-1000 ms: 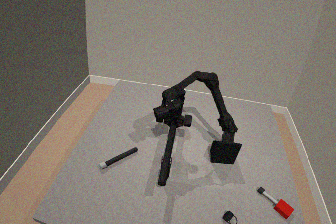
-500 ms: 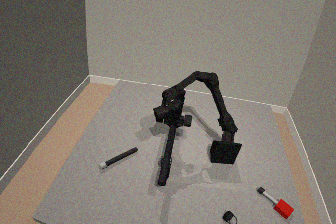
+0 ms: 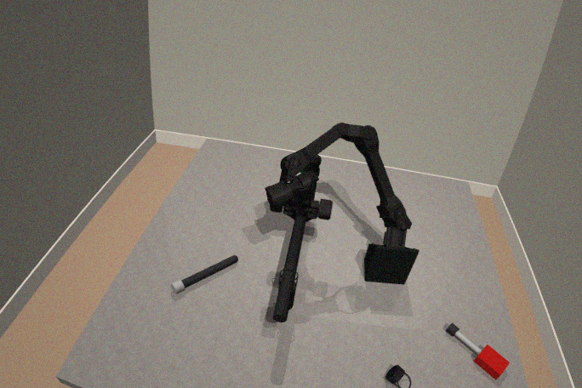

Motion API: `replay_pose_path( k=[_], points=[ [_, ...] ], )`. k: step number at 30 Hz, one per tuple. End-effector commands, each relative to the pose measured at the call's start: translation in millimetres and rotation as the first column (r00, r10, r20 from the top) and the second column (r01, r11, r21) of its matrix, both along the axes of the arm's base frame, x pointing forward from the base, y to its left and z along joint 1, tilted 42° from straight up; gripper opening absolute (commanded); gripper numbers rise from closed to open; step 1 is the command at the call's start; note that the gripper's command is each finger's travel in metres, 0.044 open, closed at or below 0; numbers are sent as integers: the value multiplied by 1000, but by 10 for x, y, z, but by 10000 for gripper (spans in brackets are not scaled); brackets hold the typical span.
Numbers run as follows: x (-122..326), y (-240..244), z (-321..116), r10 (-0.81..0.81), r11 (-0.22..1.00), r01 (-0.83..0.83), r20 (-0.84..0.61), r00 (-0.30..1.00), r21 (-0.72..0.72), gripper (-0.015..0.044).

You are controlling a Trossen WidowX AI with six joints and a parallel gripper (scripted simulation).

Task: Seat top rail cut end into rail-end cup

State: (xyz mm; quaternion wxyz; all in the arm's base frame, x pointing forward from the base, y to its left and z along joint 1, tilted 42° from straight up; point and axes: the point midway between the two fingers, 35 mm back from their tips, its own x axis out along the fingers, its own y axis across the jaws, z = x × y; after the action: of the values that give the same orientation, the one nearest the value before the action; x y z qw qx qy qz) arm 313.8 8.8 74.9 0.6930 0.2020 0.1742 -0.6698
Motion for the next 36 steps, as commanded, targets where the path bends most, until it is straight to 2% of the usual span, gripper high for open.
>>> replay_pose_path(
  k=[1, 36],
  points=[
    [1, 3, 18, 1, 1000, -1, 1, 1000, -6, 0],
    [12, -6, 89, 2, 1000, -2, 0, 1000, -13, 0]
  ],
)
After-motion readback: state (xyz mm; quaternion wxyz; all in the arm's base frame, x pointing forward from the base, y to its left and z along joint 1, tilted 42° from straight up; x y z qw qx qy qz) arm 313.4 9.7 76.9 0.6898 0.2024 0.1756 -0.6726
